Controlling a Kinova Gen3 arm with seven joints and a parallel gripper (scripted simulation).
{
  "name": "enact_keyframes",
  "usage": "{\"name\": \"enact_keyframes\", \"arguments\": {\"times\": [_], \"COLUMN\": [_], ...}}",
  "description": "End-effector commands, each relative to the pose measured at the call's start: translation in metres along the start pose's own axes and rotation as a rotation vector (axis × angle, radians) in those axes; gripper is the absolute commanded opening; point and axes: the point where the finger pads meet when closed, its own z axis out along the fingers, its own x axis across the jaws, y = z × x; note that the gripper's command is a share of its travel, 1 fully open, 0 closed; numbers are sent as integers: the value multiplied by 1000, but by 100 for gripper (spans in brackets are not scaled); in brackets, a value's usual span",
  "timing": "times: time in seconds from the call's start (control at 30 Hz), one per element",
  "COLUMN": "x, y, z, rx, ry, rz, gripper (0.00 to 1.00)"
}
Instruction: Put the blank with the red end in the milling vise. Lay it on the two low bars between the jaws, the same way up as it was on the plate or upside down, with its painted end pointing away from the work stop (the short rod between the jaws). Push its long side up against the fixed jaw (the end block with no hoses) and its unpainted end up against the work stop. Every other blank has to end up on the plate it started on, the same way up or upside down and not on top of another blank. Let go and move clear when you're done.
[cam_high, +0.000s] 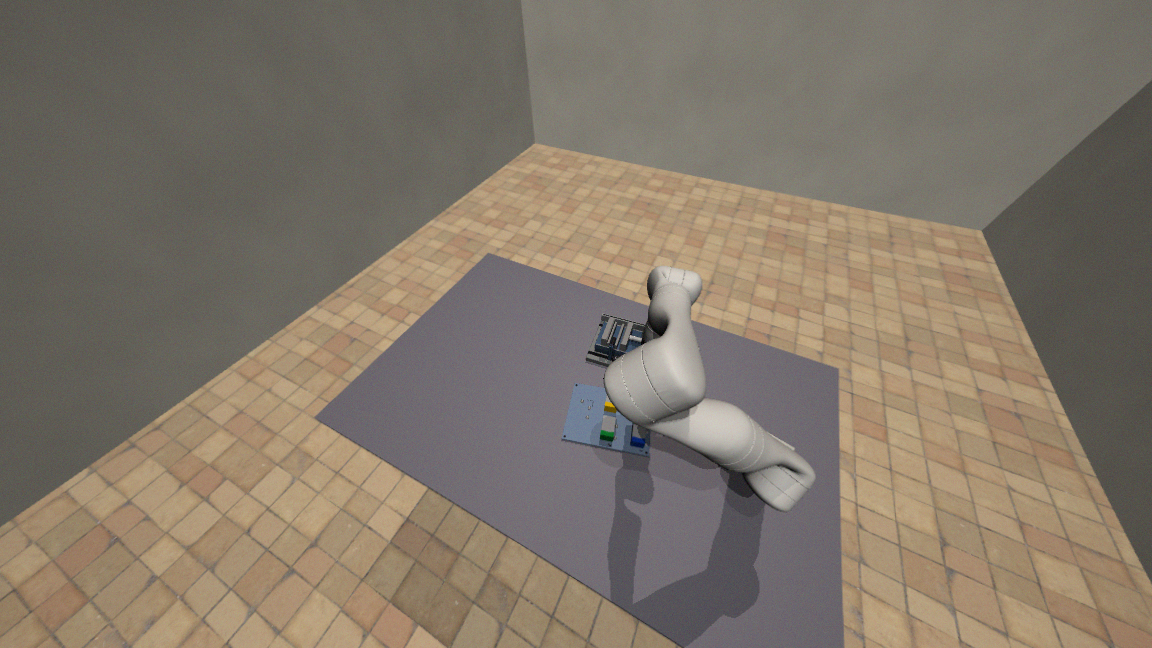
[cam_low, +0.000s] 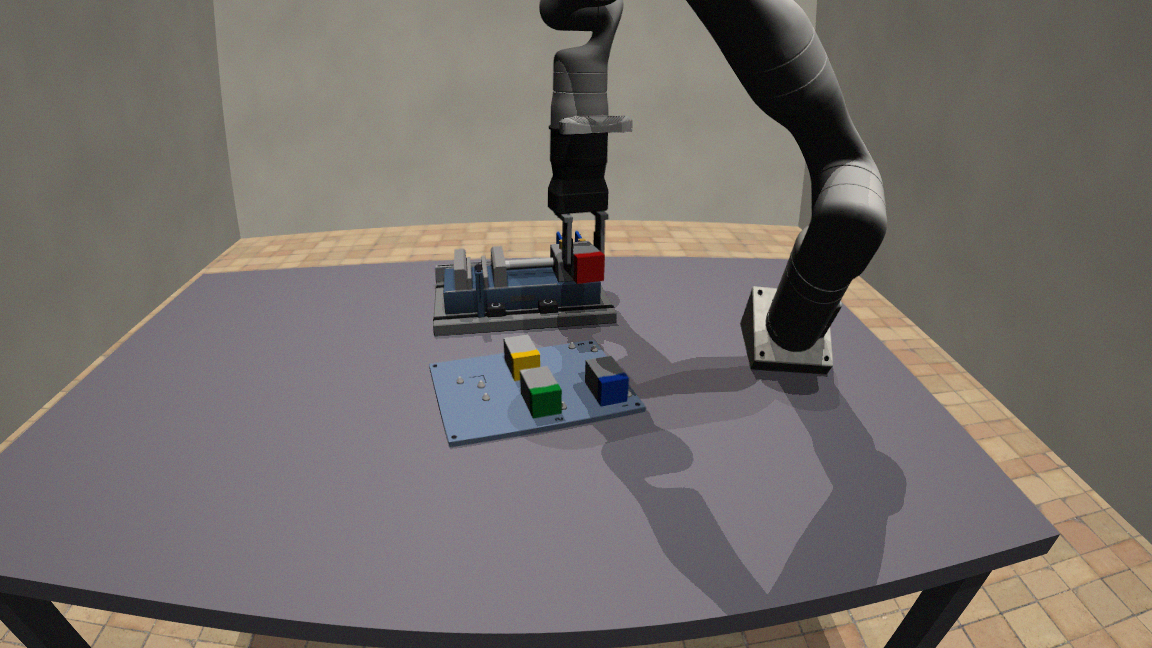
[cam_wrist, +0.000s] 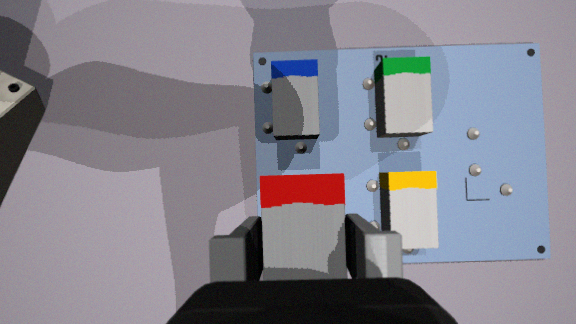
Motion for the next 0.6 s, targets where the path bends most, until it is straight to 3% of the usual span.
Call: {"name": "enact_keyframes", "arguments": {"times": [0.0, 0.57], "x": [0, -1], "y": [0, 0], "z": [0, 4], "rx": [0, 0], "ry": [0, 0], "rz": [1, 1], "gripper": [0, 0]}}
